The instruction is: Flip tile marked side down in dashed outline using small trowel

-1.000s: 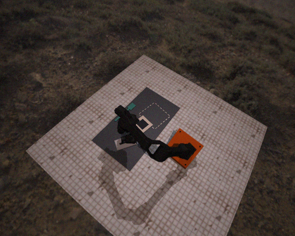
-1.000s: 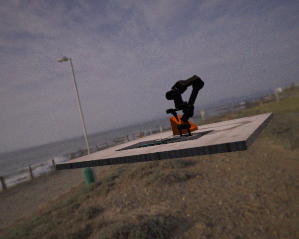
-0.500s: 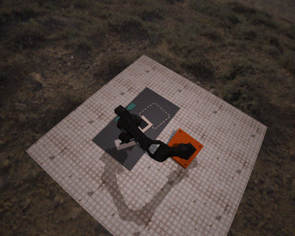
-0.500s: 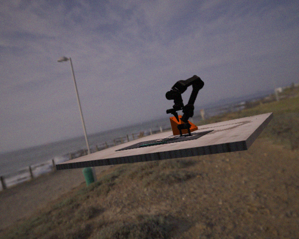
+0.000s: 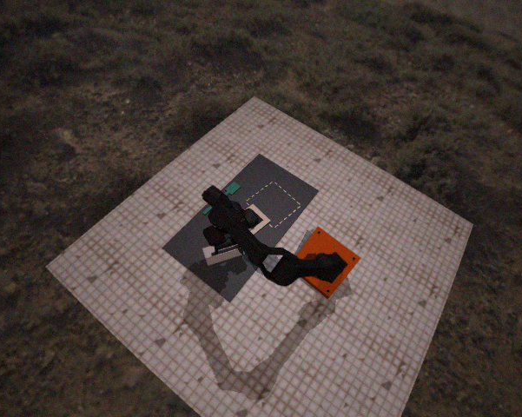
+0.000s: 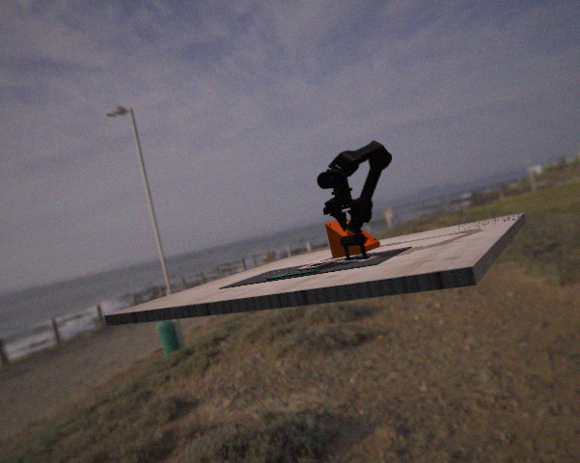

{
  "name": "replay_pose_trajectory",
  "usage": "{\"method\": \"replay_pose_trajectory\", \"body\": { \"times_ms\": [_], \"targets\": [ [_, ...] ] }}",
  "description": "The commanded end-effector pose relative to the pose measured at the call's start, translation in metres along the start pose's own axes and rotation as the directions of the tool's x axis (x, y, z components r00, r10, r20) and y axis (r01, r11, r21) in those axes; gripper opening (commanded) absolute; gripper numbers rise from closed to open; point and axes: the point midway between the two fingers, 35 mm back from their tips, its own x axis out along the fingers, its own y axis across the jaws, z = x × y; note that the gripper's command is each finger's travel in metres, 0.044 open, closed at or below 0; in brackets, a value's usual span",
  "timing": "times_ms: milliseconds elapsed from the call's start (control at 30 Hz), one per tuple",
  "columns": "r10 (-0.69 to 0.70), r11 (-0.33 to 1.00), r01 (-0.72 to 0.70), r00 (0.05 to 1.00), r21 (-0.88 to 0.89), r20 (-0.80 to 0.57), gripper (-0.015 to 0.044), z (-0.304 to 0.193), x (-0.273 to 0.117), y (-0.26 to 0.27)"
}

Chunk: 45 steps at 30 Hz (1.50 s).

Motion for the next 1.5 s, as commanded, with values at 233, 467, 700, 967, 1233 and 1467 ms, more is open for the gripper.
{"method": "replay_pose_trajectory", "body": {
  "times_ms": [233, 467, 700, 967, 1233, 1467],
  "targets": [
    [0.002, 0.933, -0.001, 1.0, 0.361, -0.002, 0.027, 0.0003, -0.0004, 0.0003],
    [0.002, 0.818, -0.001, 1.0, 0.575, -0.002, 0.027, 0.0006, -0.0006, 0.0004],
    [0.002, 0.654, 0.0, 1.0, 0.756, -0.002, 0.027, 0.0009, -0.0008, 0.0004],
    [0.002, 0.421, 0.001, 1.0, 0.907, -0.002, 0.027, 0.0012, -0.0011, 0.0005],
    [0.002, 0.154, 0.002, 1.0, 0.988, -0.002, 0.027, 0.0015, -0.0013, 0.0006],
    [0.002, -0.089, 0.003, 1.0, 0.996, -0.002, 0.027, 0.0018, -0.0015, 0.0007]
  ]
}}
